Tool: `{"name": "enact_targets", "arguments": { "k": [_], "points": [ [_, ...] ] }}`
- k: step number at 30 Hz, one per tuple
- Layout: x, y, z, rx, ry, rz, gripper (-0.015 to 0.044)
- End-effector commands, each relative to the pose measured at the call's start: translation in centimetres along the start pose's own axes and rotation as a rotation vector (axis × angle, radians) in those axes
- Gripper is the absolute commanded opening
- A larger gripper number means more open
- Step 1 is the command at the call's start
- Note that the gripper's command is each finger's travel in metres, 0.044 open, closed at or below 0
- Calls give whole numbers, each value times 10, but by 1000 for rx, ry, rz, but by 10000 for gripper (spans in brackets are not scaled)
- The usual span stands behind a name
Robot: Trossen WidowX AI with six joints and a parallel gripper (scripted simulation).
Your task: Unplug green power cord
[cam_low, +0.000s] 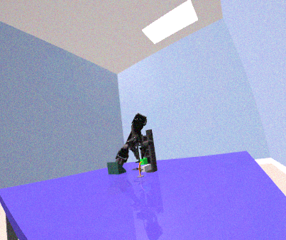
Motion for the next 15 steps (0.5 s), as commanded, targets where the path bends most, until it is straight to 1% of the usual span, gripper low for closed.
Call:
{"name": "enact_targets", "arguments": {
  "k": [1,15],
  "points": [
    [-2,8,-1,7,2,-7,160],
    [-4,31,-1,9,2,-7,160]
  ]
}}
Point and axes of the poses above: the point midway between the two fingers, 35 mm back from their tips, its own z axis back along the fingers, its own x axis across the jaws, y = z × x, the point moved 10 cm from there along z, back along the fingers, and after that the axes turned 5 degrees about -z, right-handed, at the moved point
